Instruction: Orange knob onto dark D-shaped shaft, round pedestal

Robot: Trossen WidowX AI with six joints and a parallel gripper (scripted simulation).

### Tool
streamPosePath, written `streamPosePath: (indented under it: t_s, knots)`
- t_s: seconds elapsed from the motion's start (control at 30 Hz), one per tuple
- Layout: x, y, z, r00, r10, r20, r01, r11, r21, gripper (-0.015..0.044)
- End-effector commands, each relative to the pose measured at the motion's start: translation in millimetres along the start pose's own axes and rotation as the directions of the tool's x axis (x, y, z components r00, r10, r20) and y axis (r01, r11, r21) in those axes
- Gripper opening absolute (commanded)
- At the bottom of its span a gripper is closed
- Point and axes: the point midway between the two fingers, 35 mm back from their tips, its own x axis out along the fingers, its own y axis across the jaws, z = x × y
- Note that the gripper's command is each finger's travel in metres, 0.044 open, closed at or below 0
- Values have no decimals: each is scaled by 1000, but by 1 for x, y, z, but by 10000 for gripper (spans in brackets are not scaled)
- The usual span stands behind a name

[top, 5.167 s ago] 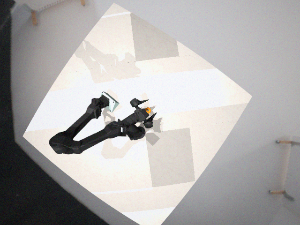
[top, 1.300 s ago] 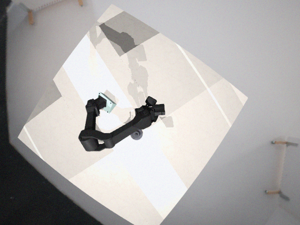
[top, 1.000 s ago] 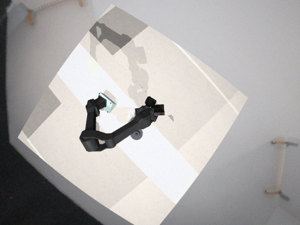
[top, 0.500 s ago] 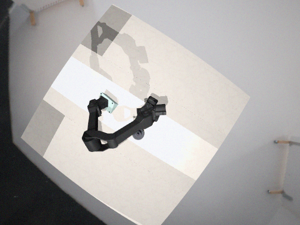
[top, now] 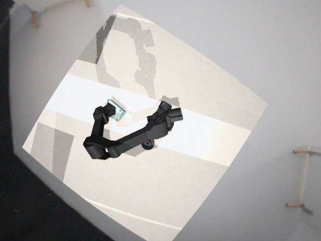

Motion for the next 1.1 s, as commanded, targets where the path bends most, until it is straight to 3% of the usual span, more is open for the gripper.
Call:
streamPosePath:
  t_s: [0.0, 0.27, 1.07]
  knots:
    - [-30, 2, 1, 1000, 13, 12, -13, 1000, 8, 0]
    - [-72, -1, -6, 1000, 6, 9, -6, 1000, 5, 0]
    - [-60, -46, 7, 1000, 23, 7, -23, 1000, -11, 0]
